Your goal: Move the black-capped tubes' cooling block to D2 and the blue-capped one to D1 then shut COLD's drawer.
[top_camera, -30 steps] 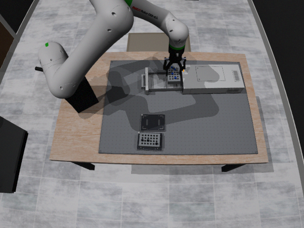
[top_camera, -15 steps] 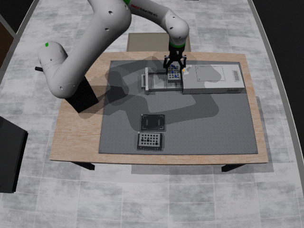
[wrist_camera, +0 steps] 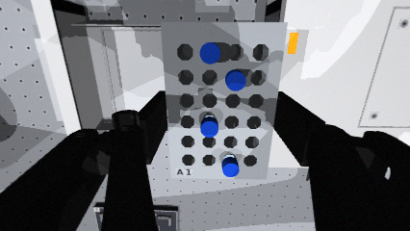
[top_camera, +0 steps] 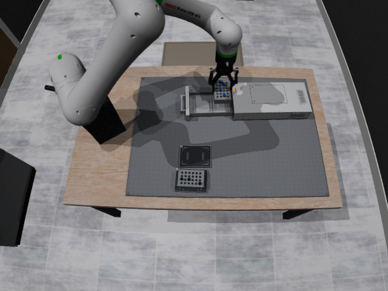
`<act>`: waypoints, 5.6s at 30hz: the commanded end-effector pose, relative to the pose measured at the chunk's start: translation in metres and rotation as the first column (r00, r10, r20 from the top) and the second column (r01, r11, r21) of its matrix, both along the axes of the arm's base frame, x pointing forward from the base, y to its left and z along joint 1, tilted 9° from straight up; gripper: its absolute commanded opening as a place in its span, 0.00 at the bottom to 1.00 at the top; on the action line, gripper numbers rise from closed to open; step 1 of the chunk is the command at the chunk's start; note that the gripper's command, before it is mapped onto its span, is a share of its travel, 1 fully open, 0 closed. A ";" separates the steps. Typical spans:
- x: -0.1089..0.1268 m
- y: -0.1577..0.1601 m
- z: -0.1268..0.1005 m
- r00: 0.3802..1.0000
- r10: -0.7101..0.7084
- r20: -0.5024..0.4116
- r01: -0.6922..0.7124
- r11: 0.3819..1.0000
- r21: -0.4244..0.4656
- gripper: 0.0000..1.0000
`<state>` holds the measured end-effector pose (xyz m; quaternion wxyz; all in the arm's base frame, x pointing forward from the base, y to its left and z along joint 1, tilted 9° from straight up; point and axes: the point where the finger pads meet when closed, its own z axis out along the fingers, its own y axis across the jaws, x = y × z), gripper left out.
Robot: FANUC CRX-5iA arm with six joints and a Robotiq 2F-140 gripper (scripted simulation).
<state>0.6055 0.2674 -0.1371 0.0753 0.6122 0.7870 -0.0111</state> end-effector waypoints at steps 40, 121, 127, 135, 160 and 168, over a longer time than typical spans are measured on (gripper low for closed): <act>-0.009 -0.043 0.009 0.900 -0.434 0.039 0.431 0.900 0.059 0.10; -0.048 -0.228 0.025 -0.031 -1.000 0.001 0.975 -0.031 0.220 0.10; -0.051 -0.244 0.026 -0.031 -1.000 0.001 0.975 -0.030 0.220 0.10; -0.056 -0.264 0.028 -0.031 -1.000 0.001 0.975 -0.030 0.220 0.10; -0.067 -0.319 0.033 -0.031 -1.000 0.001 0.975 -0.030 0.220 0.10; -0.071 -0.338 0.035 -0.031 -1.000 0.001 0.975 -0.030 0.220 0.10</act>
